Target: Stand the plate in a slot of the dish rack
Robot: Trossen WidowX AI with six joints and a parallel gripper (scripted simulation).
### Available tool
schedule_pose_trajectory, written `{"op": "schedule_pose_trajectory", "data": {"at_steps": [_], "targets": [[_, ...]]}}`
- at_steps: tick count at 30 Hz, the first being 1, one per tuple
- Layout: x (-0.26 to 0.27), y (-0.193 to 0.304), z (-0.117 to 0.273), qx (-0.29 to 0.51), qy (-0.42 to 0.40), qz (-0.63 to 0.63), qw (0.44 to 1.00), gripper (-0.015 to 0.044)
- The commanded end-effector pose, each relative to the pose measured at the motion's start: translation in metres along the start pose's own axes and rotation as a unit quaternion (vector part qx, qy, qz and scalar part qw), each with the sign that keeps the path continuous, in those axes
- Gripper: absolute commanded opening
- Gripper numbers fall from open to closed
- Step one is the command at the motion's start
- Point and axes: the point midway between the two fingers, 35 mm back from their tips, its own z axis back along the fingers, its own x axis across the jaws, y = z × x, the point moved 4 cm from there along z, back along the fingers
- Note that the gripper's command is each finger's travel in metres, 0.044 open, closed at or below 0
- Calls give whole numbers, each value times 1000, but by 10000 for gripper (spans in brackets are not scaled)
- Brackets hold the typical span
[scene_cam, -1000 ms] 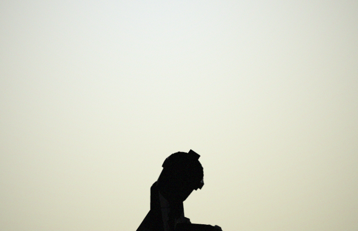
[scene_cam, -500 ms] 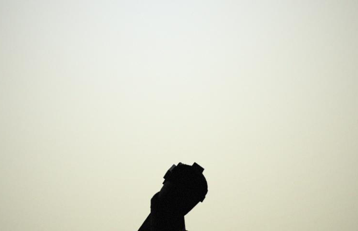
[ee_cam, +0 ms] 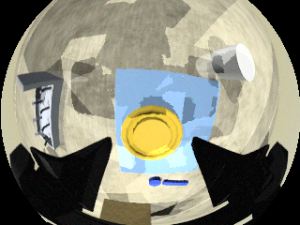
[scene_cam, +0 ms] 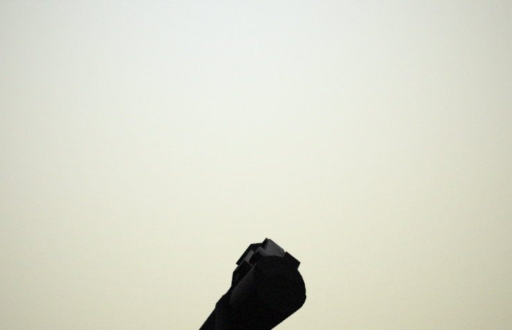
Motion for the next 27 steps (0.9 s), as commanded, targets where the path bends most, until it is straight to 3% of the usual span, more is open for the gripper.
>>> {"op": "schedule_pose_trajectory", "data": {"at_steps": [1,14,27], "targets": [[0,1,-8,0,-4,-3,1000,400],[-1,2,-27,0,-5,-3,1000,400],[-1,2,-27,0,-5,-3,1000,343]]}}
